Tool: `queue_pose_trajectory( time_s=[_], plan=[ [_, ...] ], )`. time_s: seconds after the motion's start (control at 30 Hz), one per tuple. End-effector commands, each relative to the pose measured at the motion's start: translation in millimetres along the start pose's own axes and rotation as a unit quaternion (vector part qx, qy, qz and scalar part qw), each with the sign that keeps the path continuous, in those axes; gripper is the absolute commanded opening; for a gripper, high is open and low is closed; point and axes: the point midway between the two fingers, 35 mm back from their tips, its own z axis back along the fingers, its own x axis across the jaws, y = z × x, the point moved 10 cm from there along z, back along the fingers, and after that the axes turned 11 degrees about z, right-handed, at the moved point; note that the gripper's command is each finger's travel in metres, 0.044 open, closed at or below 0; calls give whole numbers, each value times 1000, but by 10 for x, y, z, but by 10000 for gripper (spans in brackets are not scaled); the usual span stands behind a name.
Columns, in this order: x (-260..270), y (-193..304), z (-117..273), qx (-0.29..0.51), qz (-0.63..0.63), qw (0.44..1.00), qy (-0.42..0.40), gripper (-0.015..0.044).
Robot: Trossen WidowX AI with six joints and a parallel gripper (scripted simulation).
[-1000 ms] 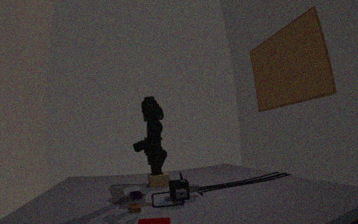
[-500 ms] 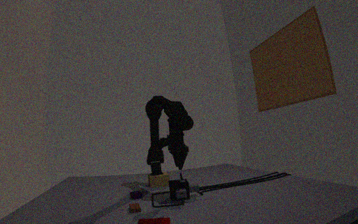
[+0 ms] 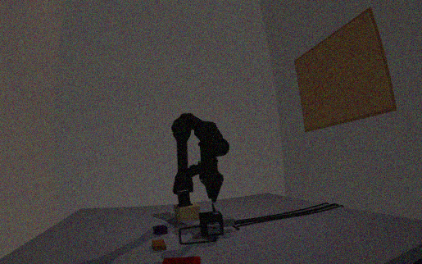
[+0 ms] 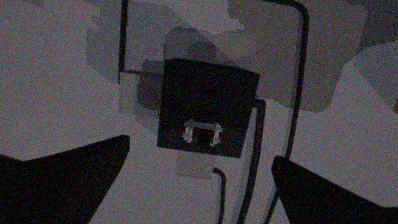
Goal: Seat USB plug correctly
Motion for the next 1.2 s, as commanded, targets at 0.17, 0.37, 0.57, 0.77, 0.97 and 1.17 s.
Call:
queue_pose_trajectory(
  time_s=[0.17, 0.37, 0.57, 0.77, 0.97, 1.17],
  plan=[
    [-7, 5, -104, 2, -2, 1000, 1, 440],
    [-7, 5, -164, 2, -2, 1000, 1, 440],
    [-8, 5, -199, 2, -2, 1000, 1, 440],
    [-3, 4, -182, 0, -1, 1000, 1, 335],
    [-3, 4, -182, 0, -1, 1000, 1, 178],
    [-3, 4, -182, 0, -1, 1000, 1, 20]
  ],
)
